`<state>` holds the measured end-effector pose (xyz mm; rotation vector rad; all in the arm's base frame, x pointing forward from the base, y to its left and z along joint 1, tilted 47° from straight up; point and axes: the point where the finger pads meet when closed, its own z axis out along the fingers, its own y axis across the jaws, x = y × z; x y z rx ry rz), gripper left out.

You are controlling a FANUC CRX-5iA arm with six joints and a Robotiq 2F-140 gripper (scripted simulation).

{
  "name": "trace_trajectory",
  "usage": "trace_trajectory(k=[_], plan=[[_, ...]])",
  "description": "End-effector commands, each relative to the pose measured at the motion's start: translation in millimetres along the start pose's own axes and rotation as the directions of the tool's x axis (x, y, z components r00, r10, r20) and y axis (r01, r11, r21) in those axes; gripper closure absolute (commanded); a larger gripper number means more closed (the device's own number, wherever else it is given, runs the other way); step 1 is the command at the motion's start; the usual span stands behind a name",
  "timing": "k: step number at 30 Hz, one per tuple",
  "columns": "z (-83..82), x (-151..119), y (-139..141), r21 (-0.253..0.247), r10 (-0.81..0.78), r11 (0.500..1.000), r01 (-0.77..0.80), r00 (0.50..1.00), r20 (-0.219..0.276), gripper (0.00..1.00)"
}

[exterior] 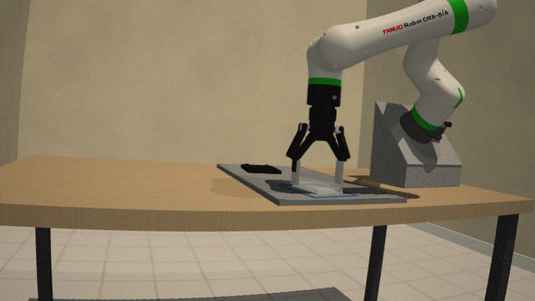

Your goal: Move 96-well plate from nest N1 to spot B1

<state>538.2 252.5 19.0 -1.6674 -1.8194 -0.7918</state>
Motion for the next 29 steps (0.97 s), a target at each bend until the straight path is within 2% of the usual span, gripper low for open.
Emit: trace_trajectory(k=[1,14,27,29], plan=[[-0.2,-0.1,0.2,0.0,0.0,1.0,0.0,1.0,0.0,0.0],[-0.2,-0.1,0.2,0.0,0.0,1.0,0.0,1.0,0.0,0.0],[-34.9,-0.1,0.2,0.0,0.0,1.0,0.0,1.0,0.0,0.0],[-34.9,-0.1,0.2,0.0,0.0,1.0,0.0,1.0,0.0,0.0]])
